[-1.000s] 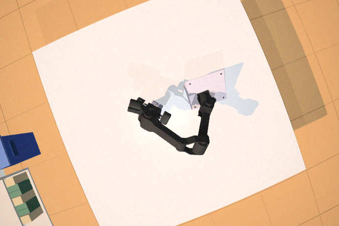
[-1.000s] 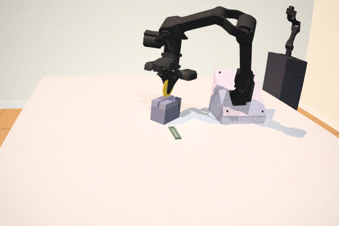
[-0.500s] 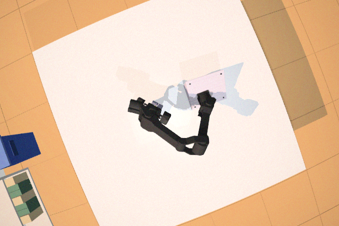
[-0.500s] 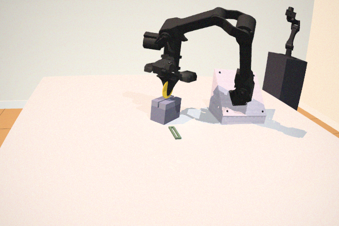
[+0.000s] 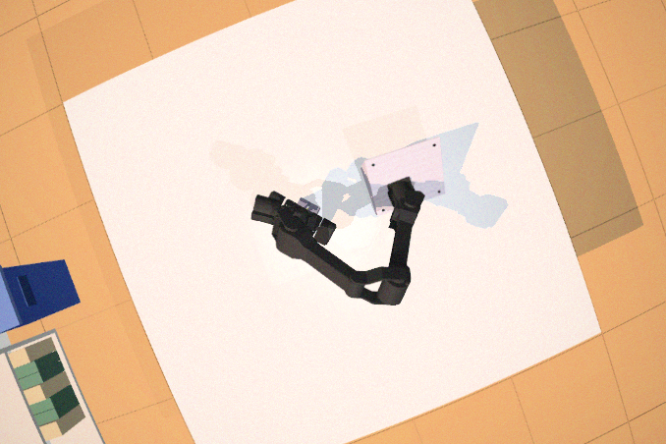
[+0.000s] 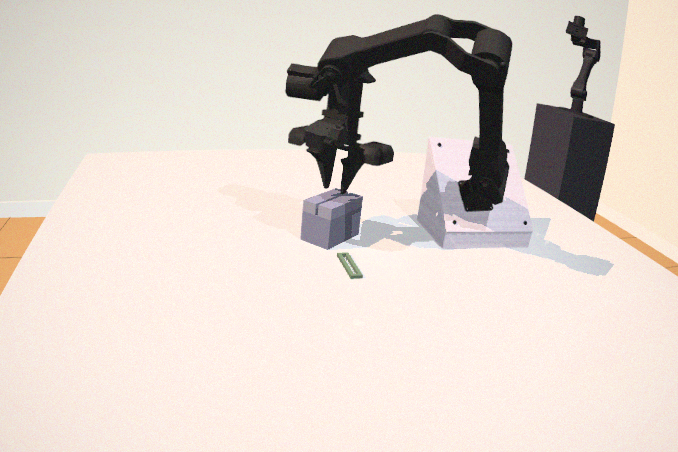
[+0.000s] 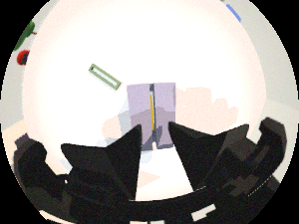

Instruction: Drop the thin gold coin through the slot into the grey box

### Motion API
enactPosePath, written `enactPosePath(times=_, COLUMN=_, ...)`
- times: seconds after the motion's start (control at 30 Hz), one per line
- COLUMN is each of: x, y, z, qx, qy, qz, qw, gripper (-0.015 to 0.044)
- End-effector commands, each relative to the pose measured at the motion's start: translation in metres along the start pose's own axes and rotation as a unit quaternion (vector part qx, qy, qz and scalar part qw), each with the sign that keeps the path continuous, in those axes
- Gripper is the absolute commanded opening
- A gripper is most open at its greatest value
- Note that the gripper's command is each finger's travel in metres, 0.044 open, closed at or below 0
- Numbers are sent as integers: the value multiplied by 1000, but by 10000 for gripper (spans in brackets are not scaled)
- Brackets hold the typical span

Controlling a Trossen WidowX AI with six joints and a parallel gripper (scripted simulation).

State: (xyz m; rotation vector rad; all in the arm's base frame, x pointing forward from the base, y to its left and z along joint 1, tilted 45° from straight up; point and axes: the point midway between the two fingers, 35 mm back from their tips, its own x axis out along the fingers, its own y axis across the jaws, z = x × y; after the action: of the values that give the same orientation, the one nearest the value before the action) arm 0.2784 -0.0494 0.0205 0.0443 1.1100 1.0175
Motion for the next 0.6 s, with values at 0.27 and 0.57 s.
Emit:
enactPosePath(times=0.27, x=-18, y=0, z=0, qx=0, qy=0, qz=0, qw=1000, gripper=371)
enactPosePath(times=0.57, x=-61, y=3, z=-2, qx=4, qy=-2, qz=3, qw=1000, gripper=440)
